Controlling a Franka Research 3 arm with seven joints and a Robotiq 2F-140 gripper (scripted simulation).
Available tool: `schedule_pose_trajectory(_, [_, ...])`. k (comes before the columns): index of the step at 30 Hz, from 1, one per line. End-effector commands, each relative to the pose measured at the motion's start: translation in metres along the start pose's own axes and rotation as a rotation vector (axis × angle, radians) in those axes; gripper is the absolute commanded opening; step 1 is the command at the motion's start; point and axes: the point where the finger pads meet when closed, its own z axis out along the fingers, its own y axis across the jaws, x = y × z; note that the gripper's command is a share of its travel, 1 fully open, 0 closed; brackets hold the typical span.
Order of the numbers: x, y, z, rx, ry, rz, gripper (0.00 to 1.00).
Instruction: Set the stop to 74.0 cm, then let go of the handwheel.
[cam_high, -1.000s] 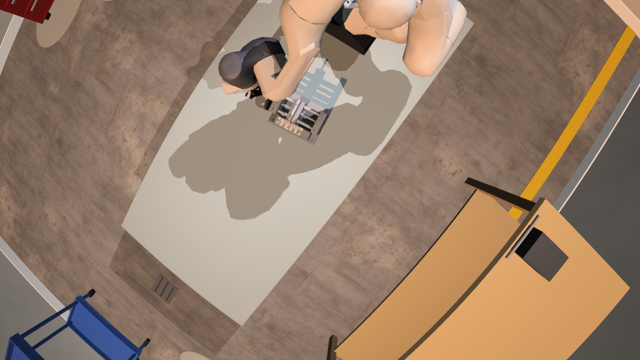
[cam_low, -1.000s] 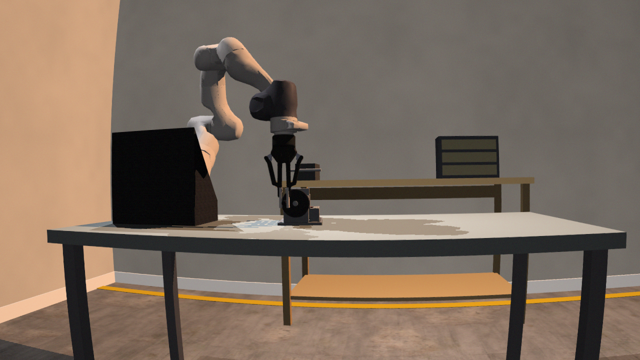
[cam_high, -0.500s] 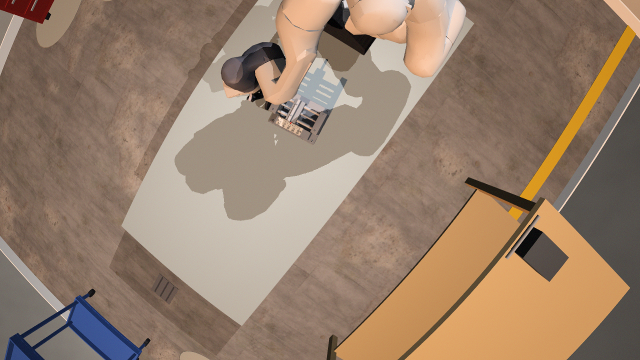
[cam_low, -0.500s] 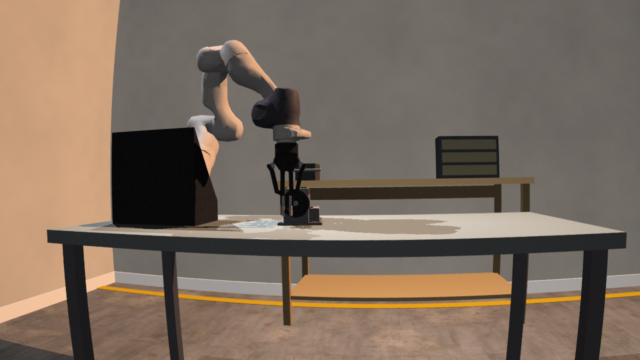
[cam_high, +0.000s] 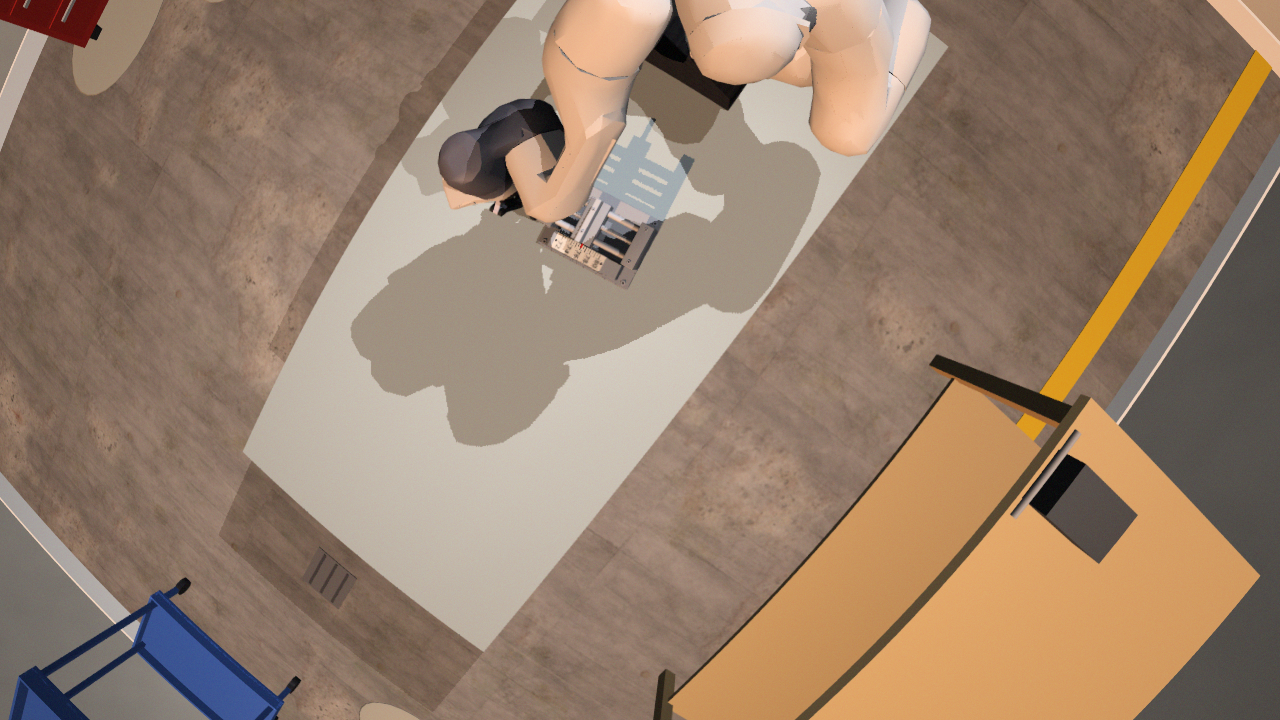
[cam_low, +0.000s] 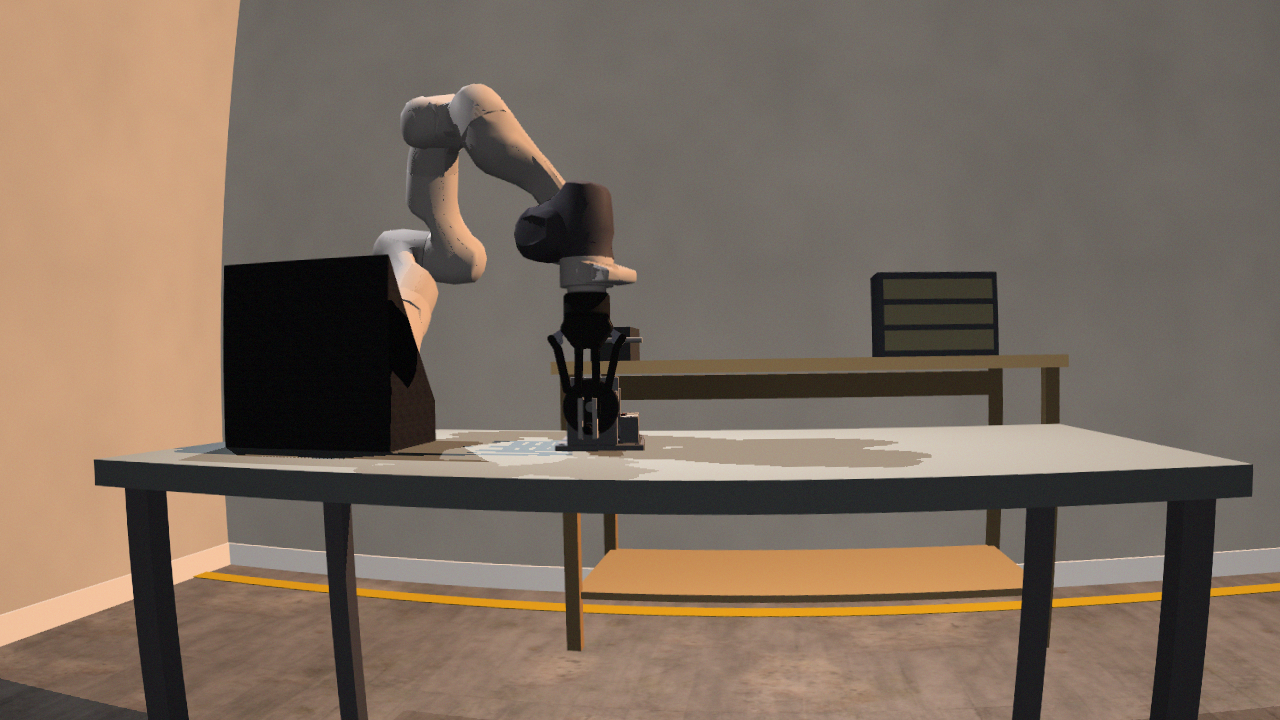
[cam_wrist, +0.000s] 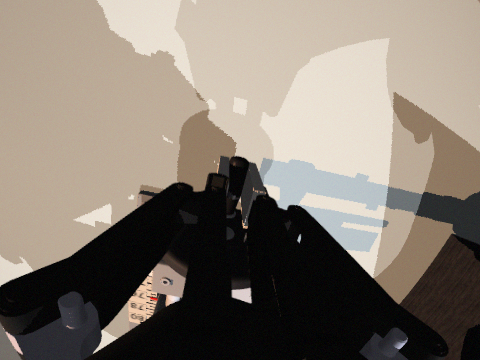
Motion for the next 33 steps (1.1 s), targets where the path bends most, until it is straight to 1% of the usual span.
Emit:
schedule_pose_trajectory(1, [0.0,-0.008,0.001,0.002,0.0,0.008,0.04])
schedule_pose_trajectory(8, [0.0,-0.021,-0.004,0.002,0.0,0.008,0.04])
schedule_pose_trajectory(12, [0.0,-0.029,-0.011,0.002,0.0,0.008,0.04])
schedule_pose_trajectory(14, [0.0,-0.029,-0.011,0.002,0.0,0.008,0.04])
schedule_pose_trajectory(19, [0.0,-0.036,-0.026,0.002,0.0,0.008,0.04])
schedule_pose_trajectory(27, [0.0,-0.032,-0.049,0.002,0.0,0.008,0.04])
schedule_pose_trajectory(33, [0.0,-0.026,-0.057,0.002,0.0,0.008,0.04])
